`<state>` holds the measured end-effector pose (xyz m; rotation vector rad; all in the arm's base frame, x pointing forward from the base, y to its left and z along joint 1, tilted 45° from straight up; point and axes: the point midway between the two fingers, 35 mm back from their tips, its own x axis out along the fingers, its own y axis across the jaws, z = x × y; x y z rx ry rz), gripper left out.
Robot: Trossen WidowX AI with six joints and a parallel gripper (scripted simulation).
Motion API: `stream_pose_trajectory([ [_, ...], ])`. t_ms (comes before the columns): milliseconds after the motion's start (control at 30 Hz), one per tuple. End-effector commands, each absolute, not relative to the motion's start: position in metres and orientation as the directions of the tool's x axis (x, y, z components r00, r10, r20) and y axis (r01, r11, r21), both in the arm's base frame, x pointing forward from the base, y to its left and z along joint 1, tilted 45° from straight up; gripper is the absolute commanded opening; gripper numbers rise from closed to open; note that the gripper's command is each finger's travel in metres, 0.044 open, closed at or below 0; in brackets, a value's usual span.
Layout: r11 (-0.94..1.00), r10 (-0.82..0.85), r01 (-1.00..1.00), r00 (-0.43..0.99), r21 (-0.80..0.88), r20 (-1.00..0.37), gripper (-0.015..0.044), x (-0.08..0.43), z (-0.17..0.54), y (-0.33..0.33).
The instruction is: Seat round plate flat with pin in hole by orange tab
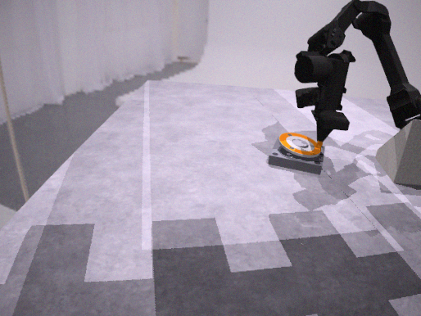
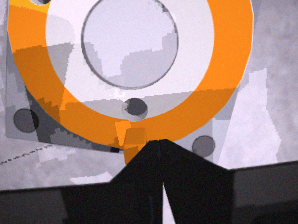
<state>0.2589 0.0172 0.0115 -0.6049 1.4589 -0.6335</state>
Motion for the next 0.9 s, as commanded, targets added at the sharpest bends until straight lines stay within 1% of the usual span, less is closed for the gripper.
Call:
stream_pose_trajectory([
  [0, 0.713, -0.701, 0.018, -0.004, -0.701, -0.713, 0.0000, 0.256, 0.007, 0.021],
  [633, 0.713, -0.701, 0.018, -0.004, -0.701, -0.713, 0.0000, 0.258, 0.001, 0.025],
  [867, 0.714, -0.700, 0.017, -0.004, -0.700, -0.714, 0.0000, 0.259, 0.020, 0.043],
])
